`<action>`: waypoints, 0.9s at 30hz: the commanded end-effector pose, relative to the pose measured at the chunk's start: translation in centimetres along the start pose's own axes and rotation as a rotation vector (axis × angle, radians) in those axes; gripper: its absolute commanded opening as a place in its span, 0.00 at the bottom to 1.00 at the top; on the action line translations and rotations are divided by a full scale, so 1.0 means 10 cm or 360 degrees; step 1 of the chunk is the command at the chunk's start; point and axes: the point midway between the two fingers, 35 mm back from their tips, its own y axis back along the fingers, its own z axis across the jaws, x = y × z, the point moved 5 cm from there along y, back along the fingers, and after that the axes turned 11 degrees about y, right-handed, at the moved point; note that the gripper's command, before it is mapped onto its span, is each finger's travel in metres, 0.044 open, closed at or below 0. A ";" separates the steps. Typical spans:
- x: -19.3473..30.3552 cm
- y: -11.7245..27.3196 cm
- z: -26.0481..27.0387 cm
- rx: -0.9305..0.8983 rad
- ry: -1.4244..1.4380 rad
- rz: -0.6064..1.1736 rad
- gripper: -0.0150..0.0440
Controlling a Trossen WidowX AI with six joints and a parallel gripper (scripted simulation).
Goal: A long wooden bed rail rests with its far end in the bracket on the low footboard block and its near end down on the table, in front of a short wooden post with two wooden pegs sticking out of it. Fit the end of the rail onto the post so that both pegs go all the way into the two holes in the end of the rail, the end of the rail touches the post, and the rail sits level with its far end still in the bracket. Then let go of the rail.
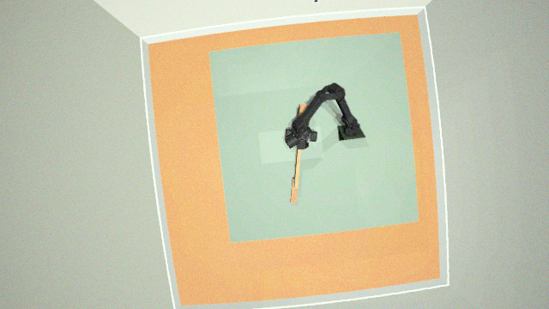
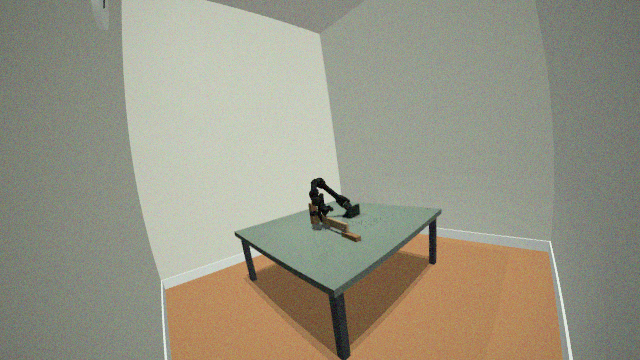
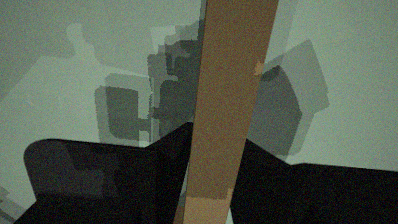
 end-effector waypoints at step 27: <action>0.10 0.02 0.02 0.0009 0.0001 -0.0004 0.25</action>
